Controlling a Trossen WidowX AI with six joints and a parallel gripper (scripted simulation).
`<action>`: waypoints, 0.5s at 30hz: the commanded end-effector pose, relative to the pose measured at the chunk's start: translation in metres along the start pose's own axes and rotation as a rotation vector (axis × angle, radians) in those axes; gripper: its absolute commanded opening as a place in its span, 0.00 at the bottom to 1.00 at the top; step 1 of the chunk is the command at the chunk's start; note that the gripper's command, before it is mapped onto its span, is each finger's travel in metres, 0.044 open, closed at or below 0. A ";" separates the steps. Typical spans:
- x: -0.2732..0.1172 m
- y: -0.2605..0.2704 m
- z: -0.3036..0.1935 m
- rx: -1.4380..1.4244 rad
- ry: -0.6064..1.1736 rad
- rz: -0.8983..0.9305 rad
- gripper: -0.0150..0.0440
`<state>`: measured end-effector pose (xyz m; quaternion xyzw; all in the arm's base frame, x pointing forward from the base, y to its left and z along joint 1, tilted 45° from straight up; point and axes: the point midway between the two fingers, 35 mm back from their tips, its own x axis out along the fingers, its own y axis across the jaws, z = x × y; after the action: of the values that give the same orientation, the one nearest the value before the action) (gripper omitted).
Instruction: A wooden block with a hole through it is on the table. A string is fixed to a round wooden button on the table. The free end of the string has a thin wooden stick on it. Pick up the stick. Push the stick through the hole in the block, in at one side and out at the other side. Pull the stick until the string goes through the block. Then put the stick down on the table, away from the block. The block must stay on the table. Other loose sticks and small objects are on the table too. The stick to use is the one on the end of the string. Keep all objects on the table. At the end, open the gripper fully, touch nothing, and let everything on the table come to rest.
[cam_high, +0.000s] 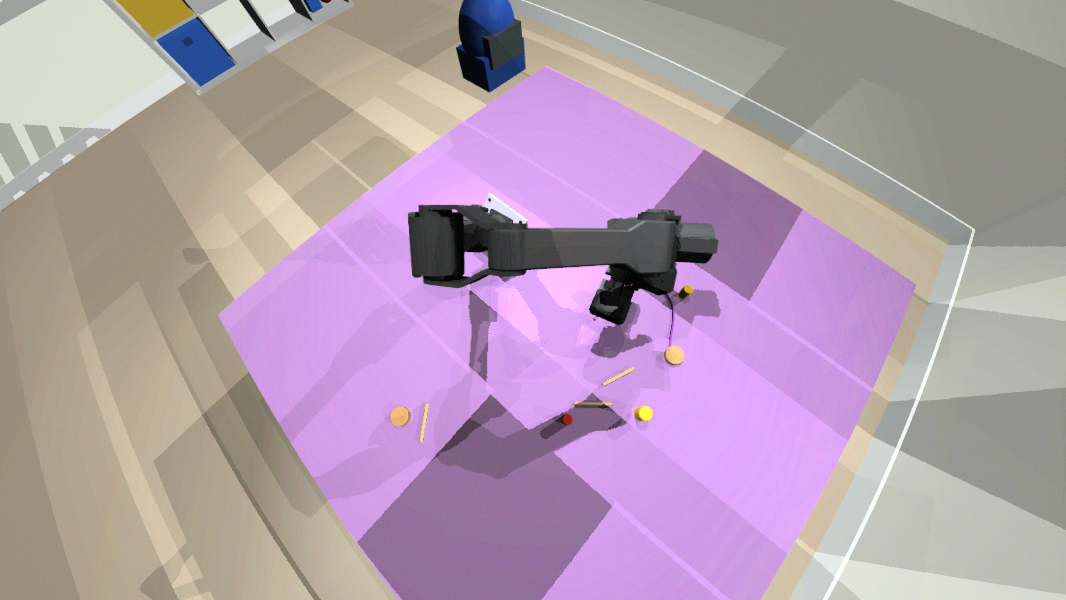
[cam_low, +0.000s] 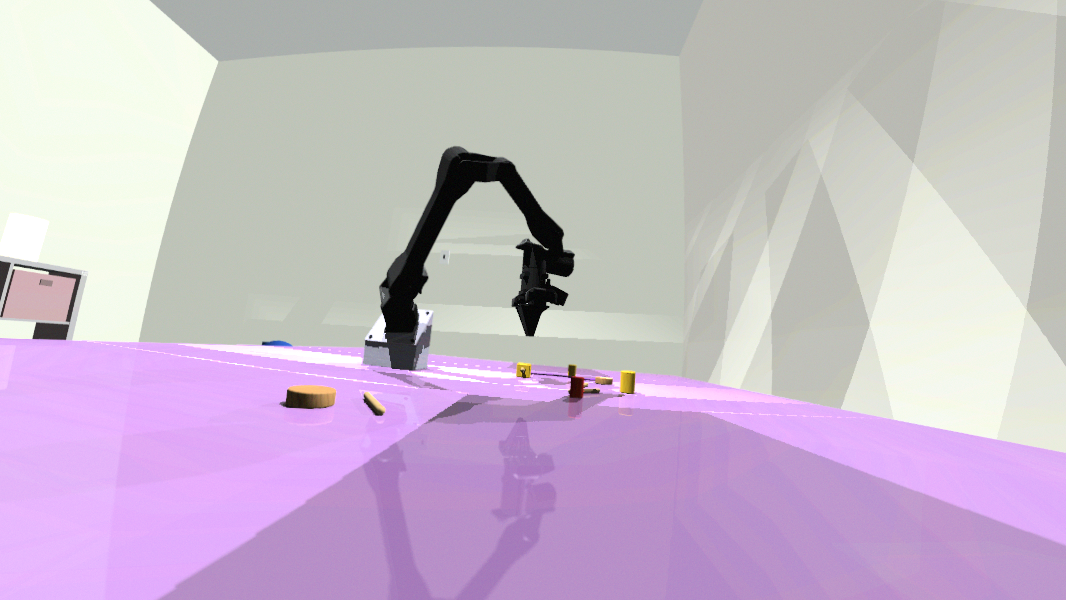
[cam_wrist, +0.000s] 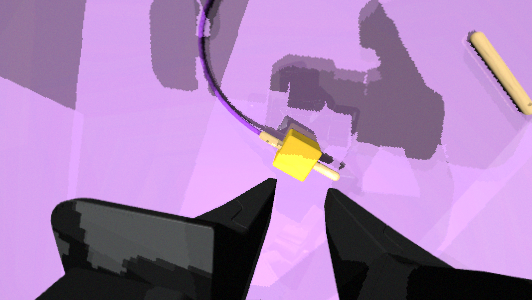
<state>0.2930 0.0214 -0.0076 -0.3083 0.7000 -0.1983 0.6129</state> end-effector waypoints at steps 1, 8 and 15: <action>0.004 -0.019 -0.012 -0.825 0.030 -0.012 0.46; 0.004 -0.024 -0.015 -1.210 0.036 -0.006 0.46; 0.004 -0.024 -0.015 -1.232 0.037 -0.005 0.46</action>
<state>0.2898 0.0109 0.0028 -0.5323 0.7213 0.1043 0.4307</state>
